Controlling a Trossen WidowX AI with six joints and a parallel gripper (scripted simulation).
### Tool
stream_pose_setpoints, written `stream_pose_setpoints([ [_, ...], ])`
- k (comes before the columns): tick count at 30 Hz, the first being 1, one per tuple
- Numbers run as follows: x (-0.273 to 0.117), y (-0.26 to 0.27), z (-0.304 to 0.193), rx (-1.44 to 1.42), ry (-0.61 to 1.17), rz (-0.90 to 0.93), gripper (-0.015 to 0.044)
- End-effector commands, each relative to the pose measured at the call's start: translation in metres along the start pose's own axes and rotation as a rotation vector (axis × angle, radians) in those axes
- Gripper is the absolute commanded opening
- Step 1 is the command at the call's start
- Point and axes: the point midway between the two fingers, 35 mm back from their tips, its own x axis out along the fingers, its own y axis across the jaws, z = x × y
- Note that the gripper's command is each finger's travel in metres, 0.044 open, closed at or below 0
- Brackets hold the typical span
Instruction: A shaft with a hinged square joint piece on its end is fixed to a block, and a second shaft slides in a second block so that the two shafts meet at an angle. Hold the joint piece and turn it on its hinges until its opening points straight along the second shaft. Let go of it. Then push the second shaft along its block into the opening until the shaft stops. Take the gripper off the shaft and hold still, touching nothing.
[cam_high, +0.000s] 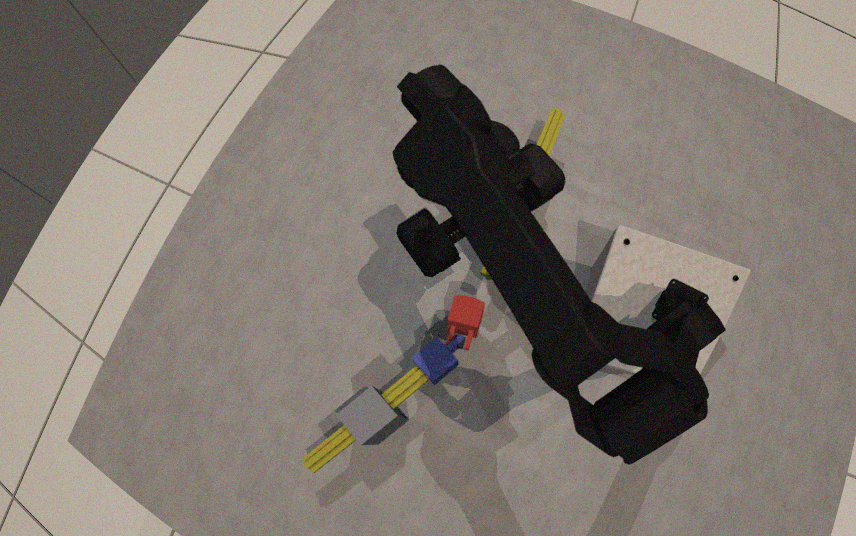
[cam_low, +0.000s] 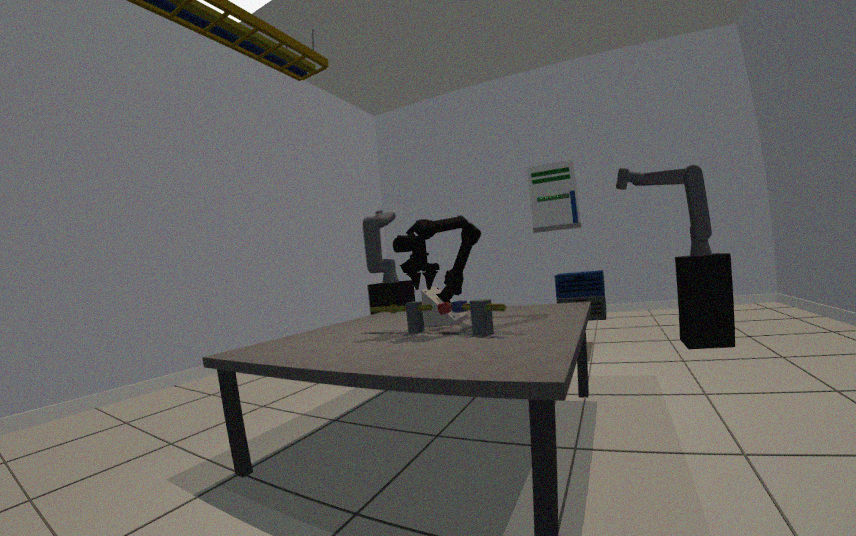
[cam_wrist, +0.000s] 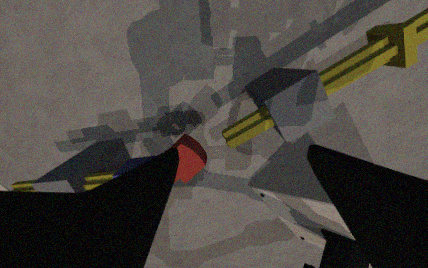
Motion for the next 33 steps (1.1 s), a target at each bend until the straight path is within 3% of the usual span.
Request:
stream_pose_setpoints([
  [1,0.003,0.0,0.0,0.132,0.002,0.0,0.044],
  [26,0.013,0.001,0.0,0.843,0.002,0.0,0.044],
  [33,0.014,0.001,0.0,0.861,0.002,0.0,0.044],
])
